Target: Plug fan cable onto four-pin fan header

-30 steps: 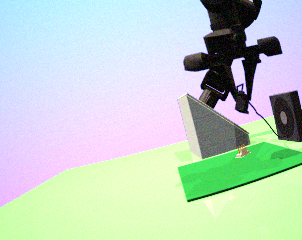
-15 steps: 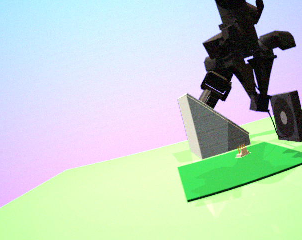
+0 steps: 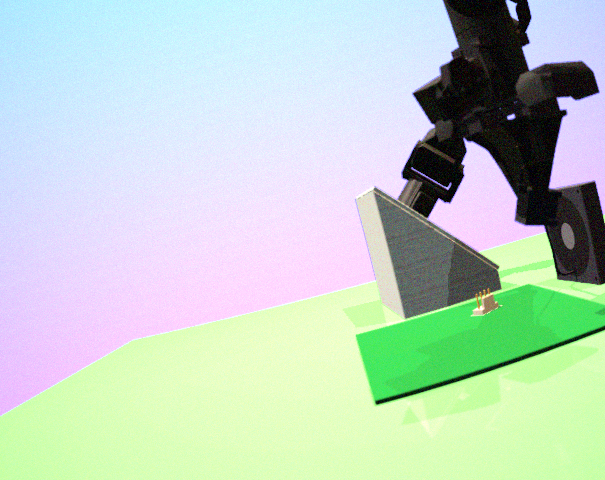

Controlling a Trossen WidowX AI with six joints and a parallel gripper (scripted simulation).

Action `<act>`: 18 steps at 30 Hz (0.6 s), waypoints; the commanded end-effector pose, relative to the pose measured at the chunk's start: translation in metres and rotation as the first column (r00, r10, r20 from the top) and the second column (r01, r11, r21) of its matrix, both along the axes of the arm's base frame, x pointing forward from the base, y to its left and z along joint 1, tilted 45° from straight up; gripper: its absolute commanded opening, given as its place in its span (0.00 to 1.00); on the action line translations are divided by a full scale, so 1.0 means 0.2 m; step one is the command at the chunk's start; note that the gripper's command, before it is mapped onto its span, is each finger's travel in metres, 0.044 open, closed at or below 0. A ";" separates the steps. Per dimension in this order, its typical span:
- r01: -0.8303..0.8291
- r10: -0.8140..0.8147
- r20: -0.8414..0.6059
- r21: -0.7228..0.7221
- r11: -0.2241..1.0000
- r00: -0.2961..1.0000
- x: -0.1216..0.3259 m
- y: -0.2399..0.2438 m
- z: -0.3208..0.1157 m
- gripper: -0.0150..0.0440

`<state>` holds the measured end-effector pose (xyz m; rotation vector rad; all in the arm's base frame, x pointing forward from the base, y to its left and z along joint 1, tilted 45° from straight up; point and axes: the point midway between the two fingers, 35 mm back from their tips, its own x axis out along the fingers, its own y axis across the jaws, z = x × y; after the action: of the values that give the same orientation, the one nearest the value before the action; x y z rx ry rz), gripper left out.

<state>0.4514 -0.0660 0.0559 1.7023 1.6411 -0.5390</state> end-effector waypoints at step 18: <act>-0.043 0.016 -0.105 -0.261 0.964 0.994 -0.03 0.07 -0.10 0.25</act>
<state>0.4471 -0.0516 0.0382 1.5061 1.6029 -0.7625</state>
